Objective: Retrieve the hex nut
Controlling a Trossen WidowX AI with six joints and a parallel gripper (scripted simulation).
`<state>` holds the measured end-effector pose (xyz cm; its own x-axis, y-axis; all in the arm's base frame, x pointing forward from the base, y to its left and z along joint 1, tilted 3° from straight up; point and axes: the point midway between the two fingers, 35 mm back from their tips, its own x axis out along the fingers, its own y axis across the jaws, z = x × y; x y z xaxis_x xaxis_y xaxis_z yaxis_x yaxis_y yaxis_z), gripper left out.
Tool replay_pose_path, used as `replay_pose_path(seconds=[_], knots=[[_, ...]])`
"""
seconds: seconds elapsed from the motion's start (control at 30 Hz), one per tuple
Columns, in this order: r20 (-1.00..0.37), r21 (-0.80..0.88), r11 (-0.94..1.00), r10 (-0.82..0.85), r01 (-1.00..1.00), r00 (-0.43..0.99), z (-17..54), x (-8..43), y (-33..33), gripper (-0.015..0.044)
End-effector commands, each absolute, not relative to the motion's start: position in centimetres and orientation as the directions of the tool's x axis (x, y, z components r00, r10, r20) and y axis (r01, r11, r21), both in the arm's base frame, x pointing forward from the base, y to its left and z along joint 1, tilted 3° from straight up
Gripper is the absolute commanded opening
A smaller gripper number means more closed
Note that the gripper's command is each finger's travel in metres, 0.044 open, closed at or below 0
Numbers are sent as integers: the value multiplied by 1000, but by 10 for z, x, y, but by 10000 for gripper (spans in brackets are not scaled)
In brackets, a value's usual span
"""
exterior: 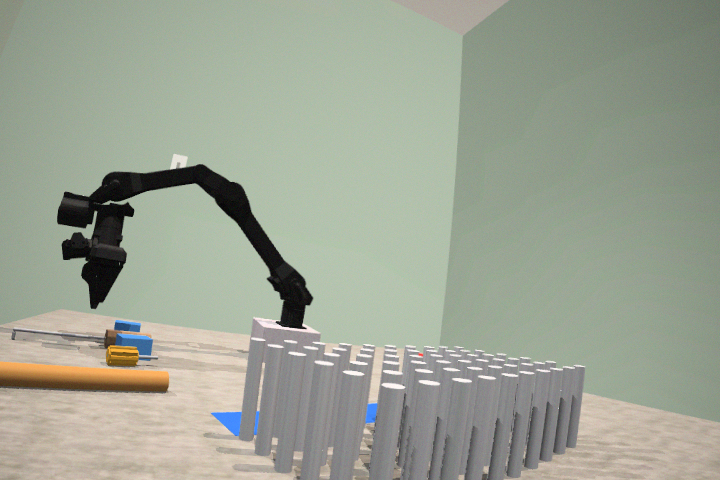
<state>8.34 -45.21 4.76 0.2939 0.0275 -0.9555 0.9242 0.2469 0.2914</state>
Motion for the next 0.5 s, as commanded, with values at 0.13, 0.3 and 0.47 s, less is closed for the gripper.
replay_pose_path(seconds=[0.13,0.3,0.47], knots=[[-956,291,246,25,925,294,48,82,-453,387],[-956,291,246,25,925,294,48,82,-453,280],[-956,291,246,25,925,294,48,82,-453,280]])
